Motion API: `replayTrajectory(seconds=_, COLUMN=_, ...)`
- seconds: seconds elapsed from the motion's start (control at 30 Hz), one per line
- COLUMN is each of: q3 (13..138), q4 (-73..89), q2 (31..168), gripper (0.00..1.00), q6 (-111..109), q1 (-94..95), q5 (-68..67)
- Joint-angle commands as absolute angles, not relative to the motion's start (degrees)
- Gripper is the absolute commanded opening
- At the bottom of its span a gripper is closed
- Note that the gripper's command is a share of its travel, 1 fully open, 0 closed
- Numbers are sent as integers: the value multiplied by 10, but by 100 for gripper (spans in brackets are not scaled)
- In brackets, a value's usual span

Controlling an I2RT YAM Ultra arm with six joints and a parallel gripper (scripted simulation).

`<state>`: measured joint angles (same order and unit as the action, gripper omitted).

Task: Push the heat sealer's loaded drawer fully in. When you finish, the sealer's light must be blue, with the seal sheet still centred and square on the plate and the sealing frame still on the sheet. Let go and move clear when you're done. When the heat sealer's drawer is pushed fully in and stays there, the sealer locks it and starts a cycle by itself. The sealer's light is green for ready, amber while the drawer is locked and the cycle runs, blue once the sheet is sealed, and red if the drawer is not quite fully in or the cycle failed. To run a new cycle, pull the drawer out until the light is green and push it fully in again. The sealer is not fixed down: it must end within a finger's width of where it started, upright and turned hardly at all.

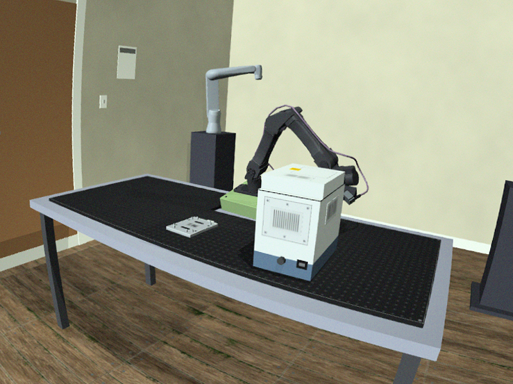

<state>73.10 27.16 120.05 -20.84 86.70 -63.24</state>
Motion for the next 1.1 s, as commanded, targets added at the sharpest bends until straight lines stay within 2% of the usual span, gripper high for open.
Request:
replayTrajectory(seconds=0.0, q3=749, q4=260, q2=1208, gripper=0, q6=-207, q1=859, q5=-644)
replayTrajectory(seconds=0.93, q3=749, q4=260, q2=1208, gripper=0, q6=-207, q1=859, q5=-644)
replayTrajectory(seconds=0.97, q3=749, q4=260, q2=1208, gripper=30, q6=-207, q1=859, q5=-644)
replayTrajectory(seconds=1.07, q3=750, q4=262, q2=1201, gripper=30, q6=-207, q1=866, q5=-644)
